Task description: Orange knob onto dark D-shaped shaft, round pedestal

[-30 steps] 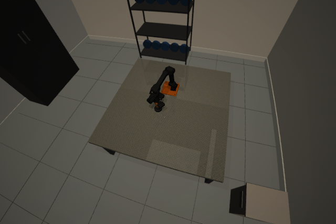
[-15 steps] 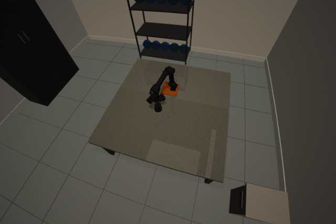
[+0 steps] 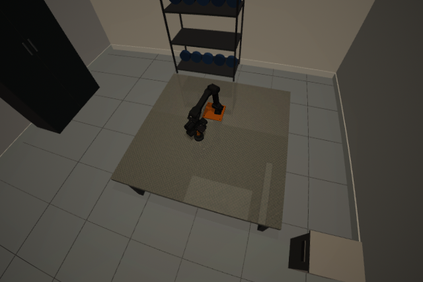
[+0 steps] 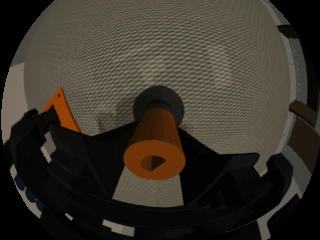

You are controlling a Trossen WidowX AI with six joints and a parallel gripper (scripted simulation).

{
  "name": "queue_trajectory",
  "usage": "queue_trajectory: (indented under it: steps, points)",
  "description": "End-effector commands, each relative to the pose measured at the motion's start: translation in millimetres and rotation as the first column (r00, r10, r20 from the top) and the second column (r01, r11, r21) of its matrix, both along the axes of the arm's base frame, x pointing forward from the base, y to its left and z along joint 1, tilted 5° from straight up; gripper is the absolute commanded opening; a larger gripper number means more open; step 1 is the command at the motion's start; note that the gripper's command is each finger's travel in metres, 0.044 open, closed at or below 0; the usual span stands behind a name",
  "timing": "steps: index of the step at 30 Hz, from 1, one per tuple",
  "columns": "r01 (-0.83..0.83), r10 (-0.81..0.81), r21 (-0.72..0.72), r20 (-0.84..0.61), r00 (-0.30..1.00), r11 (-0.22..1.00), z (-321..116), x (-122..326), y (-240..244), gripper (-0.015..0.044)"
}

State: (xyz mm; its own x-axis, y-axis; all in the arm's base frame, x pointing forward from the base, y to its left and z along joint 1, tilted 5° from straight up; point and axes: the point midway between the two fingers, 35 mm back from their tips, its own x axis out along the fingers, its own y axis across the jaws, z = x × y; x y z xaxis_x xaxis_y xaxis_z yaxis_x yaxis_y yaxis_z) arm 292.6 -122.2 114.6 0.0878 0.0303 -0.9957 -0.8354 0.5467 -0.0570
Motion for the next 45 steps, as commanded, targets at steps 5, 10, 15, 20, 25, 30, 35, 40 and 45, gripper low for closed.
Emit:
queue_trajectory:
  steps: [5, 10, 15, 20, 25, 30, 35, 40, 45]
  points:
    - [0.552, -0.551, 0.046, -0.024, 0.834, 0.833, 5.3, 3.3, -1.9, 0.0000]
    - [0.802, -0.801, 0.063, -0.054, 0.597, 0.594, 5.4, 3.1, -1.9, 0.0000]
    - [0.937, -0.934, 0.069, -0.081, 0.347, 0.342, 3.8, 2.6, -1.4, 0.0000]
    - [0.946, -0.943, 0.069, -0.084, 0.322, 0.316, 1.3, 1.3, -0.2, 0.0000]
    - [0.946, -0.943, 0.069, -0.084, 0.322, 0.316, 0.6, -1.3, 1.2, 0.0000]
    - [0.946, -0.943, 0.069, -0.084, 0.322, 0.316, -1.5, -2.6, 1.4, 0.0000]
    - [0.946, -0.943, 0.069, -0.084, 0.322, 0.316, -0.8, -1.5, 0.8, 0.0000]
    - [0.946, -0.943, 0.069, -0.084, 0.322, 0.316, -1.1, -1.0, 0.6, 0.0000]
    - [0.946, -0.943, 0.069, -0.084, 0.322, 0.316, 2.5, 0.4, 0.1, 0.0000]
